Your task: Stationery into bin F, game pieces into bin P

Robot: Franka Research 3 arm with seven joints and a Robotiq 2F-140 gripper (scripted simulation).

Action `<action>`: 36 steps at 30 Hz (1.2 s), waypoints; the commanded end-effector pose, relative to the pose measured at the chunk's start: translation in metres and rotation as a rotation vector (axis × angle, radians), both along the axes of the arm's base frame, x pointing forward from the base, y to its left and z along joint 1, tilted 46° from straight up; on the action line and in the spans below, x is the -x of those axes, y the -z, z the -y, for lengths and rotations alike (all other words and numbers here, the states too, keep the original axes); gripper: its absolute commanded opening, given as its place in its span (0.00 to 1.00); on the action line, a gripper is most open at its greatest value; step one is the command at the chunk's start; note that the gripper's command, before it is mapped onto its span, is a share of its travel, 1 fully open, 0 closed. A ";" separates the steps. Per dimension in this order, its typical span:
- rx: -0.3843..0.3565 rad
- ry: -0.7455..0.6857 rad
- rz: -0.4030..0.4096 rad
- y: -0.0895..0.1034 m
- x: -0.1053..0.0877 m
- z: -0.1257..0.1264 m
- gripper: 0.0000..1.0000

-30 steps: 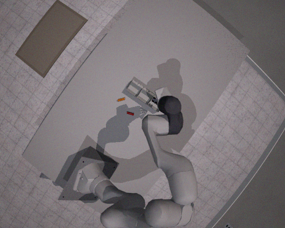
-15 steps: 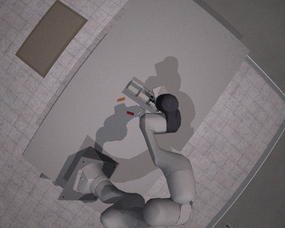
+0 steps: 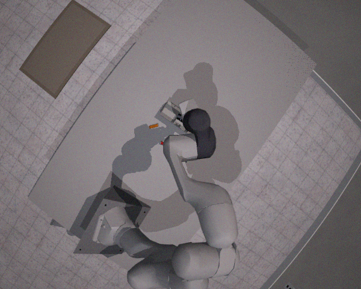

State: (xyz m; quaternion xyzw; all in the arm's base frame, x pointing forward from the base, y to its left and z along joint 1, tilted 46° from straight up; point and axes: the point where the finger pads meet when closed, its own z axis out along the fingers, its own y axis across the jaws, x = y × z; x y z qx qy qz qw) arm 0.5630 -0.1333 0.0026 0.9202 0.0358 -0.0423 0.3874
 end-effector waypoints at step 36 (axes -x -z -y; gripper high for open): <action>0.000 0.023 0.018 0.045 0.003 0.039 0.05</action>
